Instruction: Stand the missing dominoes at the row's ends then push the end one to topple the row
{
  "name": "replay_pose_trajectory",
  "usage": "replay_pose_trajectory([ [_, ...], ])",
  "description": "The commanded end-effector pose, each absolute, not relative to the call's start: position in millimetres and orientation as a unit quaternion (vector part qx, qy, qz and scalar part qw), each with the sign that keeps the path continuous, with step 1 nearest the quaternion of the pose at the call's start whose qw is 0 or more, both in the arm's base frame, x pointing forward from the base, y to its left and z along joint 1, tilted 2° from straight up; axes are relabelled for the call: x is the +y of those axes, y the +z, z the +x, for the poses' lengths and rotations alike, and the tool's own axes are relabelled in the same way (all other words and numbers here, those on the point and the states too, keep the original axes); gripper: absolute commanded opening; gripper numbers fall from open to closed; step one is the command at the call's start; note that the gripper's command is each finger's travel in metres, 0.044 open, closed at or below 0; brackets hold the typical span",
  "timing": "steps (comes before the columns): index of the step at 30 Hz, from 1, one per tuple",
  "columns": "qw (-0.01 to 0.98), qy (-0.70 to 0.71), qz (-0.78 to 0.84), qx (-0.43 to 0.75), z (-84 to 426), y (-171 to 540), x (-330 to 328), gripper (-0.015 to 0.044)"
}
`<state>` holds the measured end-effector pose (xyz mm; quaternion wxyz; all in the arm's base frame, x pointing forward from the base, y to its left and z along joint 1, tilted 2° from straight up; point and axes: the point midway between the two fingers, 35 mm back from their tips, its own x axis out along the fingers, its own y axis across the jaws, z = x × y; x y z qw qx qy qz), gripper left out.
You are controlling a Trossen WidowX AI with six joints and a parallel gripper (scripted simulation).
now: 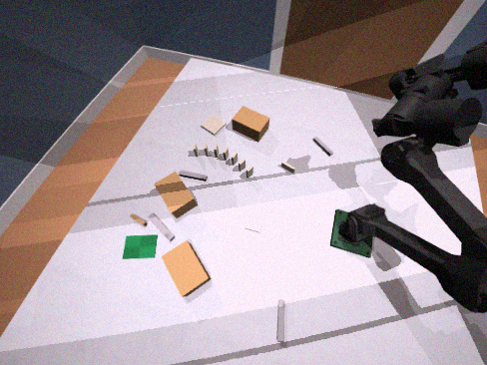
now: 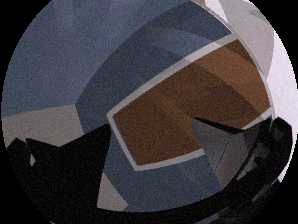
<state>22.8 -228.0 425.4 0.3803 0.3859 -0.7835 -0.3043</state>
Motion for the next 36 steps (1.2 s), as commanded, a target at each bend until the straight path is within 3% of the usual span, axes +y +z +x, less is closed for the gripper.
replay_pose_trajectory([
  [1, 0.384, -0.308, 0.387, -0.779, 25.2, 425.3, -229.2, 0.0426],
  [11, 0.608, -0.464, 0.430, -0.479, 171.5, 388.1, -262.9, 0.0440],
  [21, 0.784, -0.459, 0.399, -0.124, 307.7, 309.1, -216.9, 0.0440],
  [25, 0.811, -0.439, 0.385, -0.043, 330.3, 287.5, -196.6, 0.0440],
  [36, 0.867, -0.289, 0.237, 0.330, 382.6, 188.4, -77.6, 0.0440],
])
